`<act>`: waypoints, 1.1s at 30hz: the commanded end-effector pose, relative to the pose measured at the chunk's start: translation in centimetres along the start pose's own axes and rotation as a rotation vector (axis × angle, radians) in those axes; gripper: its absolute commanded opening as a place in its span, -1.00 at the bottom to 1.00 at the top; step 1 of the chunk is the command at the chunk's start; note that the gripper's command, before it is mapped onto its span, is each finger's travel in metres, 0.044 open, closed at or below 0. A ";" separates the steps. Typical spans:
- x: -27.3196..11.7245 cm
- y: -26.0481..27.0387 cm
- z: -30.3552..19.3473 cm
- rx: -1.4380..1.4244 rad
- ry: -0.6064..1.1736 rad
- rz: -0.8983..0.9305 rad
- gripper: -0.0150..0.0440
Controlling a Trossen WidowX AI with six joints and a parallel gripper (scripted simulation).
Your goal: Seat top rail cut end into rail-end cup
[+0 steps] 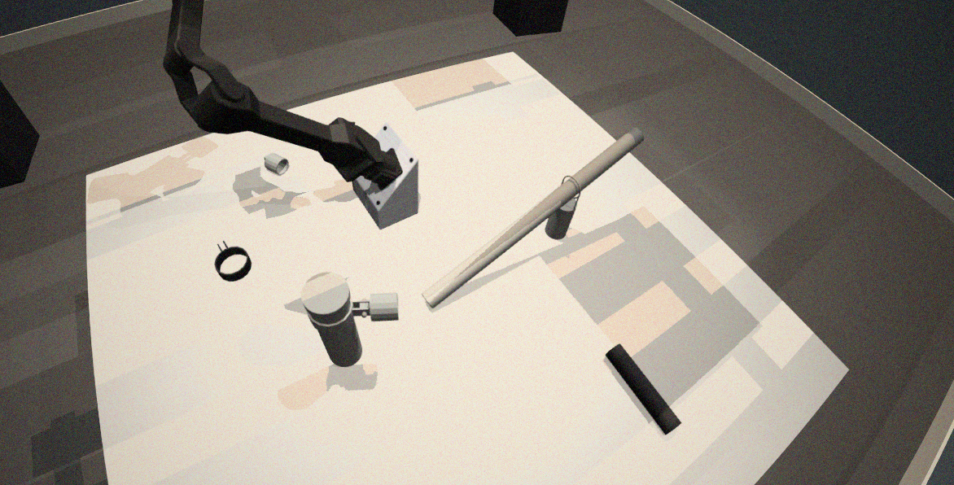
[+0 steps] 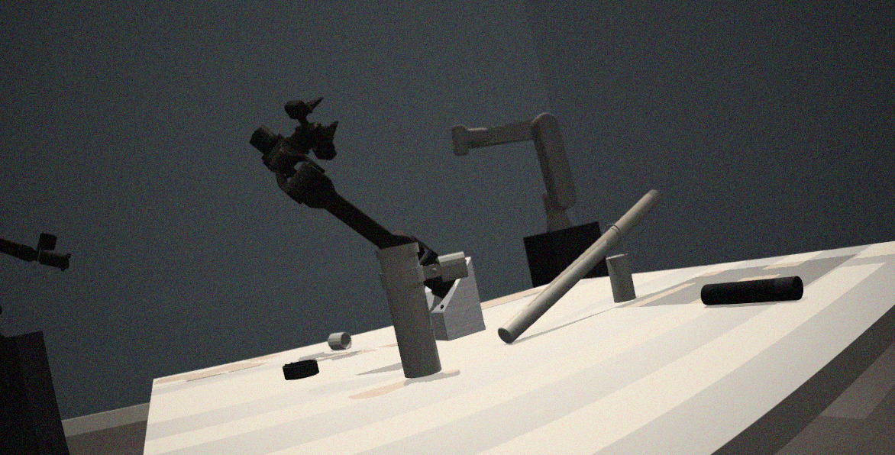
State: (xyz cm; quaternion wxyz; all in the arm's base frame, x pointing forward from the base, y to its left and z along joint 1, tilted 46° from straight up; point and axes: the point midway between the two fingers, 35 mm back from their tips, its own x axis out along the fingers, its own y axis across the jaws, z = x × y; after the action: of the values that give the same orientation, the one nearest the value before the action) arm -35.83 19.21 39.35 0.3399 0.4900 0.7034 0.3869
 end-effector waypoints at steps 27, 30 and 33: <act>10.2 0.1 39.8 -1.063 -0.930 -0.688 1.00; 8.3 0.1 44.4 -1.118 -0.995 -0.870 1.00; 5.6 0.1 48.9 -1.150 -1.040 -1.087 1.00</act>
State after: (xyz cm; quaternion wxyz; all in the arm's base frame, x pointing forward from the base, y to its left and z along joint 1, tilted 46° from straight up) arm 0.04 36.67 18.14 0.9179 0.0532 0.3029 0.2506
